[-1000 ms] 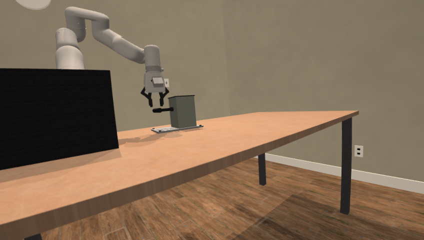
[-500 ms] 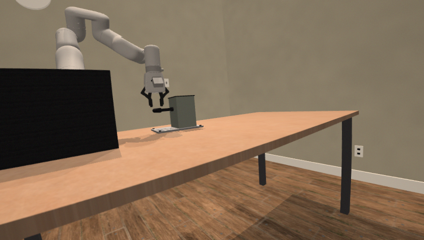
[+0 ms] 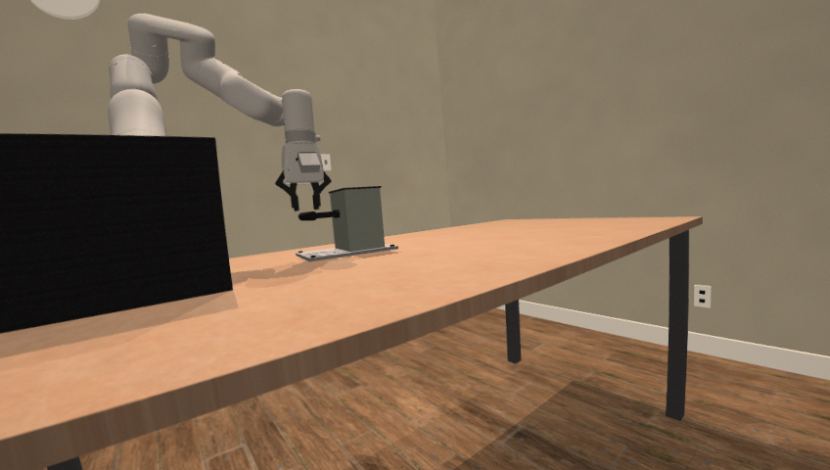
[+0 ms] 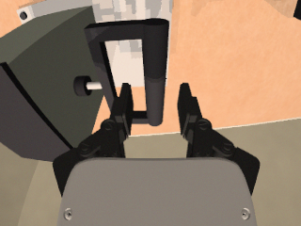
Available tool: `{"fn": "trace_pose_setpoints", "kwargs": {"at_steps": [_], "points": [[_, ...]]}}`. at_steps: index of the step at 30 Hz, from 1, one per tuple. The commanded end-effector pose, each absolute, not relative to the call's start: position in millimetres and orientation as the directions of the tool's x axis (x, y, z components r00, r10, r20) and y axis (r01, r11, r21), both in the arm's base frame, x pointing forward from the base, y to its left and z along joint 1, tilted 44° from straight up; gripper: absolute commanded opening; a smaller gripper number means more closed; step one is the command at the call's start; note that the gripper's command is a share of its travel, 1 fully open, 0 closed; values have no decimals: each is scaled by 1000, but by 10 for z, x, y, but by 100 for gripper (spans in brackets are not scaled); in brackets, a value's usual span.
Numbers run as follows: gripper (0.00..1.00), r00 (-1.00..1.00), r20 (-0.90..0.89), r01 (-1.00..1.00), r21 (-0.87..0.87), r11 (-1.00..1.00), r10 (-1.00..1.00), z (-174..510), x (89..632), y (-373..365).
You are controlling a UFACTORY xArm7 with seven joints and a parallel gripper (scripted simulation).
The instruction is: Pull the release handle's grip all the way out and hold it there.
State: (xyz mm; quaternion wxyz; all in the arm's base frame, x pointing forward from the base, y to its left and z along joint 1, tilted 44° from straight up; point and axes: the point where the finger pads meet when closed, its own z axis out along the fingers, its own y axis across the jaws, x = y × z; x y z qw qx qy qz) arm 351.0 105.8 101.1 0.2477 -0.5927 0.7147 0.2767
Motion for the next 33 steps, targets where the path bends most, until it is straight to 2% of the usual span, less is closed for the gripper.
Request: {"fn": "trace_pose_setpoints", "kwargs": {"at_steps": [1, 33], "points": [[50, -175, -682, -984, 99, 147, -710, 1008, 3524, 1057], [50, -175, -682, -984, 99, 147, -710, 792, 3533, 1261]]}}
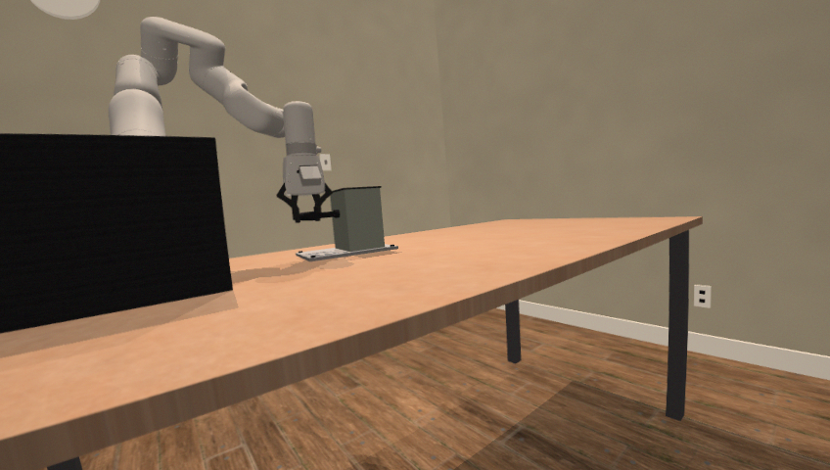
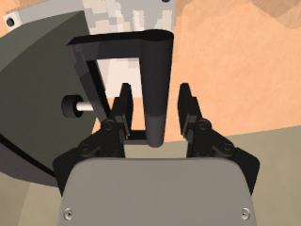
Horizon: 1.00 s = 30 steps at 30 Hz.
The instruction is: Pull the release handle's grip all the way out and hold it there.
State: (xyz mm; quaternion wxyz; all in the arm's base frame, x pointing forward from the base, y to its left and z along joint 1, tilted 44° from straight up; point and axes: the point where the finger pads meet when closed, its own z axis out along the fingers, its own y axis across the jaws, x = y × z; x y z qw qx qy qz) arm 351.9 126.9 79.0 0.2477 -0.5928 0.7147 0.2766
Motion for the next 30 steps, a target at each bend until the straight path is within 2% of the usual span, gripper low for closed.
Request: {"fn": "trace_pose_setpoints", "kwargs": {"at_steps": [1, 27, 28, 30], "points": [[50, -175, -682, -984, 99, 147, -710, 787, 3534, 1266], [50, -175, -682, -984, 99, 147, -710, 759, 3535, 1293], [0, -175, -682, -984, 99, 147, -710, 759, 3535, 1293], [0, -175, -682, -984, 99, 147, -710, 759, 3535, 1293]]}}
